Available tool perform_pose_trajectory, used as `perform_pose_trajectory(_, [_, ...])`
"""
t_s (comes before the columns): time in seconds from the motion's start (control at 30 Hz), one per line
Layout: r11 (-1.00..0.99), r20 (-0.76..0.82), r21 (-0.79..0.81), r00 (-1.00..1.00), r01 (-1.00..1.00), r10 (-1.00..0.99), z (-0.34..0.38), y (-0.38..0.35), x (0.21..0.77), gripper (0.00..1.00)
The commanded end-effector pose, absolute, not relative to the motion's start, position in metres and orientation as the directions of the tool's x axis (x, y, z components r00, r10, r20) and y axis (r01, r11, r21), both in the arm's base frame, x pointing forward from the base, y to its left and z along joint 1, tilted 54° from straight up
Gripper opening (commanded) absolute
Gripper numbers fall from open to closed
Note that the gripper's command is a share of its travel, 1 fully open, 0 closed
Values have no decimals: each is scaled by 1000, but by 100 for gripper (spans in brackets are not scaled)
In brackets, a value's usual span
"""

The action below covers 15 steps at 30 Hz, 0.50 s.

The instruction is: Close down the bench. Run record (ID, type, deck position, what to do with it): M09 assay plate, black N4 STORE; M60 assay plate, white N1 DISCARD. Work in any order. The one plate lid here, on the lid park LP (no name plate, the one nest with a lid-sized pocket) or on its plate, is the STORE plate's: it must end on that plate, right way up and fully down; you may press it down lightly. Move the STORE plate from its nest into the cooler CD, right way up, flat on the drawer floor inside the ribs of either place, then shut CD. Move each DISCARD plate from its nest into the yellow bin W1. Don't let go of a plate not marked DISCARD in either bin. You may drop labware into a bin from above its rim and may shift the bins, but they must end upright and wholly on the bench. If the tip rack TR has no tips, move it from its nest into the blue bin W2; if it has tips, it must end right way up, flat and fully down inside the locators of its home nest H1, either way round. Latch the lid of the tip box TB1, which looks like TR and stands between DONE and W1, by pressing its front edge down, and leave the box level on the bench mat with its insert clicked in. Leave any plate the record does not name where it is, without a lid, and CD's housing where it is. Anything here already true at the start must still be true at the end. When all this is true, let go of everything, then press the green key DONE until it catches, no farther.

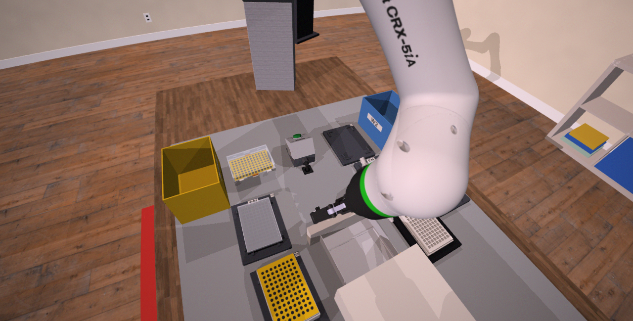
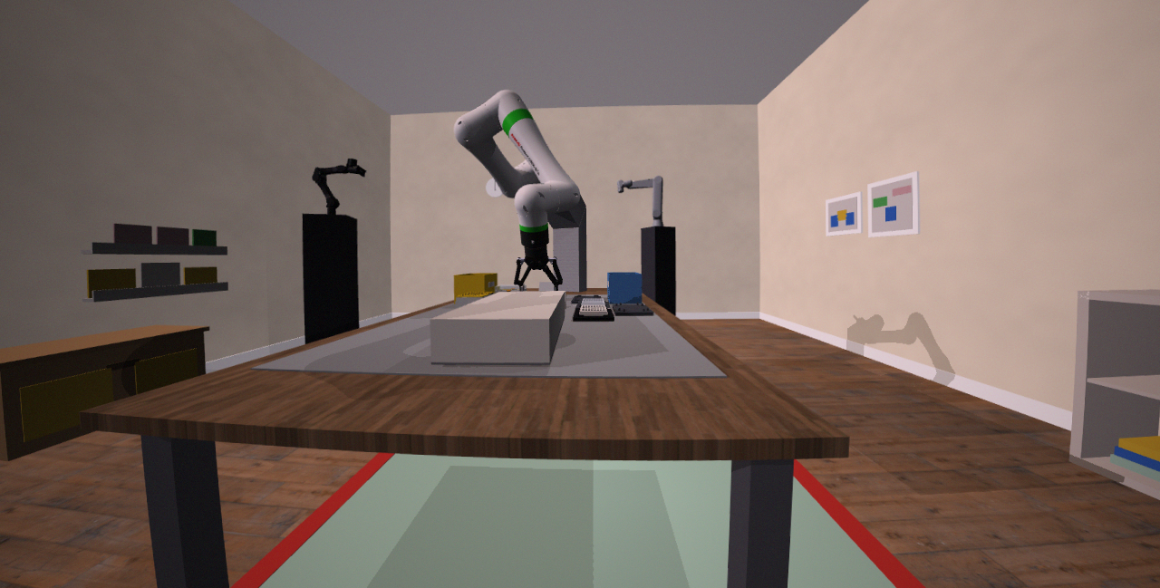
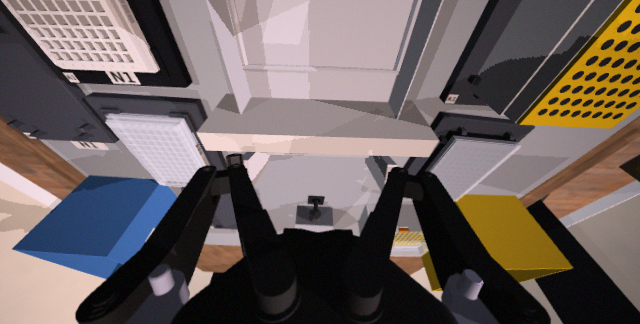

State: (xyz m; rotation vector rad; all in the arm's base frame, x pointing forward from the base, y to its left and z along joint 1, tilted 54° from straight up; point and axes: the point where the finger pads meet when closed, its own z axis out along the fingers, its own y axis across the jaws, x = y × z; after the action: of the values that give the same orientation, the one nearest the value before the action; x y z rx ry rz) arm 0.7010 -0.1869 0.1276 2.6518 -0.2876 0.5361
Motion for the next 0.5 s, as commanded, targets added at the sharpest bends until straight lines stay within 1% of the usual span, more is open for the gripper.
perform_pose_trajectory(0.0, [-891,411,359,904,-278,-117,124,-187,697,0])
perform_pose_trajectory(0.47, [-891,411,359,904,-278,-117,113,-188,687,0])
